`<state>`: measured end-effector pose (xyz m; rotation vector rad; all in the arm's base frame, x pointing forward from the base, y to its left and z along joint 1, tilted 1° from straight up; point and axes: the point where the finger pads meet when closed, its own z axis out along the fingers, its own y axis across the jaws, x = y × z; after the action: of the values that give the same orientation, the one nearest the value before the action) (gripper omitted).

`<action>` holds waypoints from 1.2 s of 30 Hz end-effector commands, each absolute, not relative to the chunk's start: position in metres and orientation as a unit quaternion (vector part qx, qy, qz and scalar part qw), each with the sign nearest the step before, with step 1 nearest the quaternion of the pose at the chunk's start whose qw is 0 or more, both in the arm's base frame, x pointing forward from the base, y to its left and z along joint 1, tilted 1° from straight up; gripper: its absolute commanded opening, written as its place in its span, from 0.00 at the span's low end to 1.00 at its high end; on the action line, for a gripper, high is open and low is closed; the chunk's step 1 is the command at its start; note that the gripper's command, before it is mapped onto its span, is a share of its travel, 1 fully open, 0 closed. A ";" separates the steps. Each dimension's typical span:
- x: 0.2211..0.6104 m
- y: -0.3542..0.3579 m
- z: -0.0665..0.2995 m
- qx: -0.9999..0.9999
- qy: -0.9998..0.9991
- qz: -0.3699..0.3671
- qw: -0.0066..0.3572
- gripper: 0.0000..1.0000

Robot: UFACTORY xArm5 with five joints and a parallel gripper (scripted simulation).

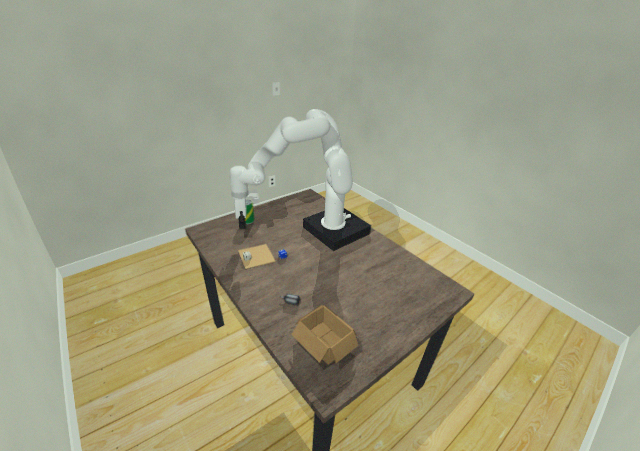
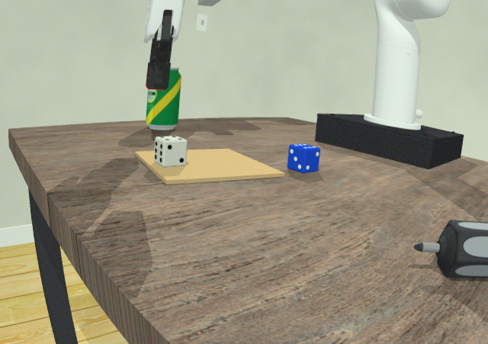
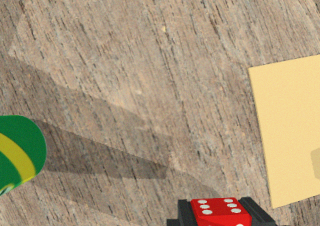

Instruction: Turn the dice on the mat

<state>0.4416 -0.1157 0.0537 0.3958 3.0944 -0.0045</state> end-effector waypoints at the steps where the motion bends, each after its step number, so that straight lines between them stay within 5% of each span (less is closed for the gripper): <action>1: 0.442 -0.117 0.054 0.128 0.991 -0.005 0.039 0.27; 10: 0.441 -0.116 0.054 0.127 0.973 -0.024 0.190 0.27; 13: 0.440 -0.116 0.054 0.127 0.972 -0.025 0.195 0.27; 25: 0.438 -0.115 0.054 0.122 0.913 -0.049 0.387 0.27; 36: 0.438 -0.115 0.054 0.117 0.864 -0.060 0.486 0.27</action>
<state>0.4344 -0.1144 0.0543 0.2982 2.2158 -0.1349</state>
